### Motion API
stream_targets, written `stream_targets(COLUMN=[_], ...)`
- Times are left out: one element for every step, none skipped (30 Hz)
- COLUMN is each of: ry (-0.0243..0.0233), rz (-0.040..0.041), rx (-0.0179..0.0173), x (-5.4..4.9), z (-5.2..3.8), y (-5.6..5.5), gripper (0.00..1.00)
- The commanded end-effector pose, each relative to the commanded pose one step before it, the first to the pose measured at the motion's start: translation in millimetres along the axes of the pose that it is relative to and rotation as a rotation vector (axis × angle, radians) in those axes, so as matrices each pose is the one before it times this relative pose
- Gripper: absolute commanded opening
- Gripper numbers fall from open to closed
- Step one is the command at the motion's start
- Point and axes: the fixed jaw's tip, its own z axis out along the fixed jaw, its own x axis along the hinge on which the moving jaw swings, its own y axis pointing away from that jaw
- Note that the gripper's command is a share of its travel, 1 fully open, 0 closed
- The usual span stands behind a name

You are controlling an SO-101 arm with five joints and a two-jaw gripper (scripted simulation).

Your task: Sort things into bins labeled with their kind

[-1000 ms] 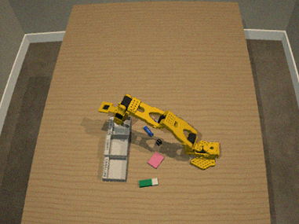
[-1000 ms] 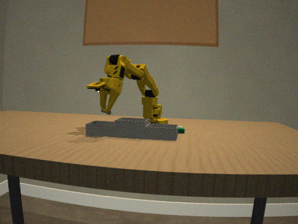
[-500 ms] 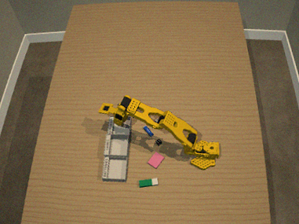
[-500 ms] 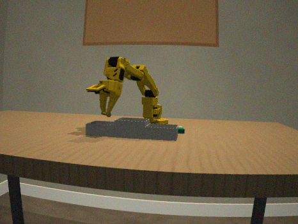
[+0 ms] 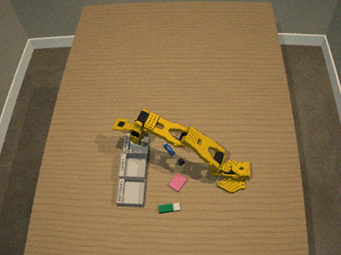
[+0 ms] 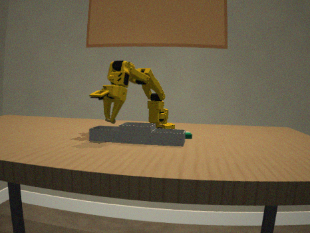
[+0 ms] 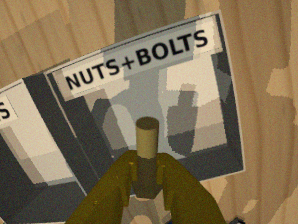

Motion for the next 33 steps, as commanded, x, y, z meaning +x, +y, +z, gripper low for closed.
stream_targets(ry=[-0.07017,0.00226,0.00349,0.00477,0.00616,0.00751,0.00876,0.00999,0.00675,0.00019,0.00022,0.00022,0.00022,0.00000,0.00000,0.00021,0.00022,0.00022,0.00019,0.00019,0.00016,0.00016,0.00013,0.00009,0.00009,0.00006,0.00003,0.00003,0.00000,0.00000,0.00000,0.00000,-0.00002], rz=[0.01840,0.00000,0.00003,-0.00001,-0.00001,0.00002,-0.00001,0.00002,-0.00001,0.00000,0.00000,0.00000,0.00000,0.00000,0.00000,-0.00002,0.00000,0.00000,0.00000,0.00000,0.00000,0.00000,0.00000,0.00000,0.00000,0.00000,0.00000,0.00000,0.00000,0.00000,0.00000,0.00000,0.00003], rx=[0.00207,0.00002,0.00000,0.00004,0.00002,0.00007,0.00005,0.00006,0.00003,0.00000,0.00000,0.00000,0.00000,0.00000,0.00000,0.00000,0.00000,0.00000,0.00000,0.00000,0.00000,0.00000,0.00000,0.00000,0.00000,0.00000,0.00000,0.00000,0.00000,0.00000,0.00000,0.00000,0.00002], x=[-10.71,0.34,0.52,0.72,0.93,1.14,1.34,1.54,1.02,-0.01,0.02,0.05,0.08,0.00,0.00,0.11,0.14,0.16,0.18,0.19,0.19,0.18,0.17,0.15,0.11,0.09,0.06,0.03,0.01,0.00,0.00,0.00,0.01], z=[-11.834,0.141,0.221,0.295,0.383,0.469,0.548,0.619,0.693,0.756,0.804,0.839,0.851,0.000,0.000,0.855,0.846,0.815,0.772,0.717,0.646,0.574,0.484,0.401,0.313,0.224,0.153,0.077,0.035,0.006,0.000,0.000,-0.002], y=[-3.52,-0.01,0.00,-0.01,0.00,-0.01,-0.01,-0.01,0.00,0.00,0.00,0.00,0.00,0.00,0.00,0.00,0.00,0.00,0.00,0.00,0.00,0.00,0.00,0.00,0.00,0.00,0.00,0.00,0.00,0.00,0.00,0.00,0.00], gripper=[0.00,0.00,0.00,0.00,0.00,0.00,0.00,0.00,0.00,0.00,0.00,0.00,0.00,0.00,0.00,0.00,0.00,0.00,0.00,0.00,0.00,0.00,0.00,0.00,0.00,0.00,0.00,0.00,0.00,0.00,0.00,0.00,0.00])
